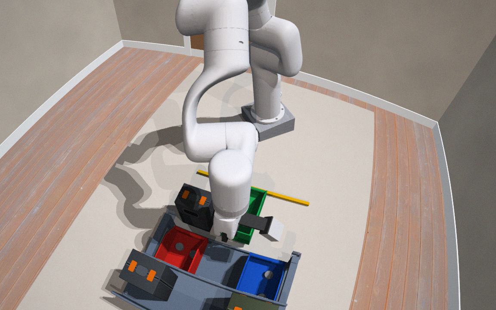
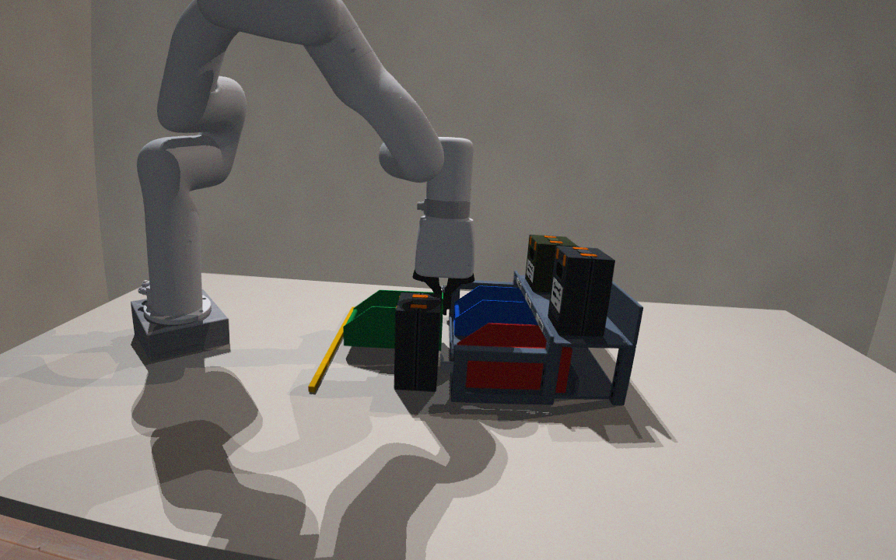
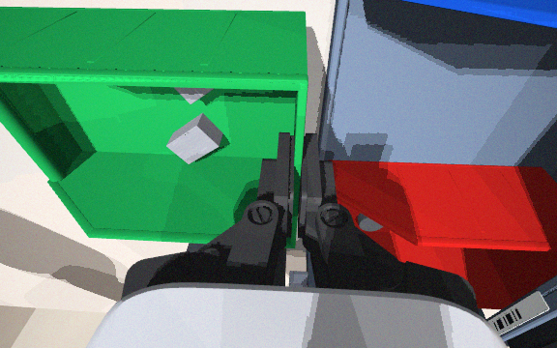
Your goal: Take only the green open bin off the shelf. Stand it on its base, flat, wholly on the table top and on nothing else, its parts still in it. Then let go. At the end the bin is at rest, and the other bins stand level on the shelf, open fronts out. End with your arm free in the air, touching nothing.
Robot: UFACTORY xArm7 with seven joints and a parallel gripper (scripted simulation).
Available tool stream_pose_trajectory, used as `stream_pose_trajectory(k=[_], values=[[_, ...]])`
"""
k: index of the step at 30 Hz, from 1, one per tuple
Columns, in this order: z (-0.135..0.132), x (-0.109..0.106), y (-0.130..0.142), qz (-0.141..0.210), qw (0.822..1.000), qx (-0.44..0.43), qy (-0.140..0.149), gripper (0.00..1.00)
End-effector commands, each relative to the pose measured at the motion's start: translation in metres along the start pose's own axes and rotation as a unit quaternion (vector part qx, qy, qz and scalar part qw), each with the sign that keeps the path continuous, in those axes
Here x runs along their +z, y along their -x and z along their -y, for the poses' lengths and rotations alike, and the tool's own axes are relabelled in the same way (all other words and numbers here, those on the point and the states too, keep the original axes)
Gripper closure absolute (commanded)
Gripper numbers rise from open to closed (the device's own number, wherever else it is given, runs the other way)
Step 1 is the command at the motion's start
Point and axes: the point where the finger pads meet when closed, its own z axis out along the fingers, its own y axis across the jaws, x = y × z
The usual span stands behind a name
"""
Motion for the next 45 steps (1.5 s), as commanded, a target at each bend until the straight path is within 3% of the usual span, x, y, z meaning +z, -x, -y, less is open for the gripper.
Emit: stream_pose_trajectory(k=[1, 45], values=[[-0.001, -0.002, 0.0, 0.0, 1.0, 0.0, 0.003, 1.0], [-0.001, 0.015, 0.0, 0.0, 1.0, 0.0, 0.003, 1.0]])
